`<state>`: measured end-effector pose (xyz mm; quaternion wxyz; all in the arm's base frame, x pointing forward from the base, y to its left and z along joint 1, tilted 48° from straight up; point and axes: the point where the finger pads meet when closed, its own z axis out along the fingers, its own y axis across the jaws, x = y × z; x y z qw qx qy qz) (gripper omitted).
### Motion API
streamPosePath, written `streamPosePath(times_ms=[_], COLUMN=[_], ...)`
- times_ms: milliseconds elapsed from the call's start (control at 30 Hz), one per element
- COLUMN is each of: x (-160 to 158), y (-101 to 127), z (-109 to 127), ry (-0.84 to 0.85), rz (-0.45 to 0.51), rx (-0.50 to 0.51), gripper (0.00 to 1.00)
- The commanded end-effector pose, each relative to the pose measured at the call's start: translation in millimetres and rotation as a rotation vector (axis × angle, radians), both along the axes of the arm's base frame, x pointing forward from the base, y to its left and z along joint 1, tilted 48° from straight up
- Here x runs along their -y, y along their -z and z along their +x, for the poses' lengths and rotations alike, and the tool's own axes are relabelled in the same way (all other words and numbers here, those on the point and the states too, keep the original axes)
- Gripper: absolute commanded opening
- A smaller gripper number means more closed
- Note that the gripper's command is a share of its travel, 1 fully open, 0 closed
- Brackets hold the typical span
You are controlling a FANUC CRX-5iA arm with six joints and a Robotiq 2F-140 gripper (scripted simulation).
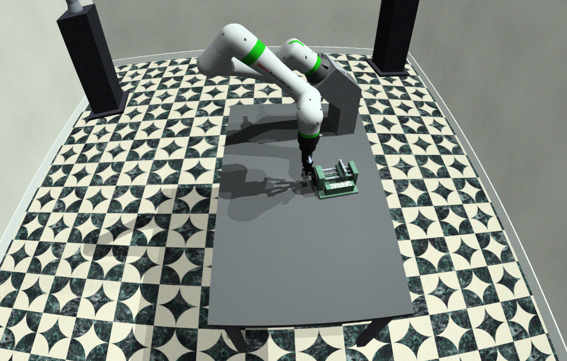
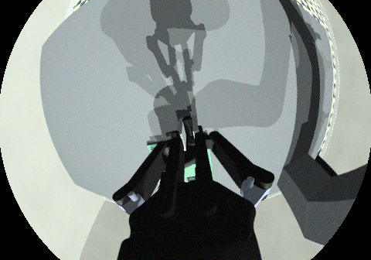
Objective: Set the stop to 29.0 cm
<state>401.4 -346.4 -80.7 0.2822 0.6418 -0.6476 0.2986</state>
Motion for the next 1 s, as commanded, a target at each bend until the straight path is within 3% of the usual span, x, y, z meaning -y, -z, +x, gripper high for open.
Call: streamPosePath(times_ms=[0,967], x=[-1.7,-24.5], y=[-1.3,-21.6], z=[-0.9,1.6], ry=[0.000,0.000], rz=[0.000,0.000], rx=[0.000,0.000], gripper=[0.04,0.04])
